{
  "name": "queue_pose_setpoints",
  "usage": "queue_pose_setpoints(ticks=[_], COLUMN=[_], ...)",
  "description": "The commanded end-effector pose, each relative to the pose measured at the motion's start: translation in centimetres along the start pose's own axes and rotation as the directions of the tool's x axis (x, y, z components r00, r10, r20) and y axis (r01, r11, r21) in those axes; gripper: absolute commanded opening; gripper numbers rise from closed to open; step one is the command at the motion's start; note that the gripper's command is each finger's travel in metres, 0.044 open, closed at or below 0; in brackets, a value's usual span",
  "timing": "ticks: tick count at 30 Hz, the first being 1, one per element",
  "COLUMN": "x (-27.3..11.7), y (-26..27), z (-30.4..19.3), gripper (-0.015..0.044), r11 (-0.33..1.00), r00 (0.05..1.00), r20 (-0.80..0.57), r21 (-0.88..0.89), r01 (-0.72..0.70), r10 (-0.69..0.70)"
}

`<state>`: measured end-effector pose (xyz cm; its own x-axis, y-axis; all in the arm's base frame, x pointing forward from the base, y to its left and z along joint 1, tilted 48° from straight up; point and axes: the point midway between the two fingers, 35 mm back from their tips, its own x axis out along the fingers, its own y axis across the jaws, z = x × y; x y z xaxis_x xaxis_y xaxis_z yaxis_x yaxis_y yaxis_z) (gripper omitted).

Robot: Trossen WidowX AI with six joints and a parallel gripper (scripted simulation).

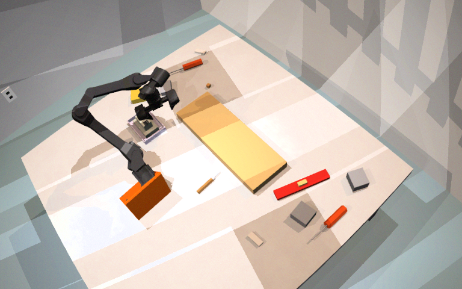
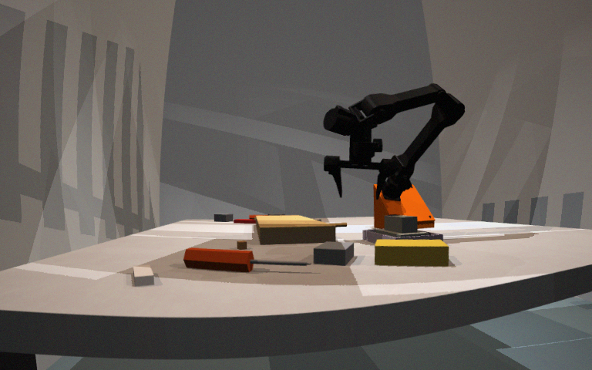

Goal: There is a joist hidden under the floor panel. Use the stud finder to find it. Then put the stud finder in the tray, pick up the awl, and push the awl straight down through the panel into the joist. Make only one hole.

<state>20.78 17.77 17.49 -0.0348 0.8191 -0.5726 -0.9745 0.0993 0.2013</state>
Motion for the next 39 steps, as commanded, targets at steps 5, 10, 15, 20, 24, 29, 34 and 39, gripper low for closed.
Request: queue_pose_setpoints(ticks=[5,10,15,20,24,29,34,39], x=[-0.9,-1.5,-1.9,-1.3,-0.5,-0.5,-0.5,-0.5], y=[-6.0,-7.7,-7.1,-3.7,-1.3,-1.3,-1.7,-2.1], z=[-10.6,-17.1,-25.8,-32.9,-35.5,-35.5,-35.9,-36.2], gripper=[0.0440,0.0440,0.0440,0.0440,0.0440,0.0440,0.0440,0.0440], r11=[0.920,0.824,0.653,0.454,0.355,0.355,0.355,0.355], r00=[0.990,0.979,0.969,0.969,0.972,0.972,0.972,0.972], r20=[-0.128,-0.194,-0.246,-0.230,-0.193,-0.193,-0.194,-0.194], r21=[0.376,0.544,0.734,0.875,0.925,0.925,0.925,0.925], r01=[0.109,0.157,0.188,0.166,0.135,0.135,0.135,0.136], r10=[-0.065,-0.059,-0.002,0.088,0.134,0.134,0.134,0.133])
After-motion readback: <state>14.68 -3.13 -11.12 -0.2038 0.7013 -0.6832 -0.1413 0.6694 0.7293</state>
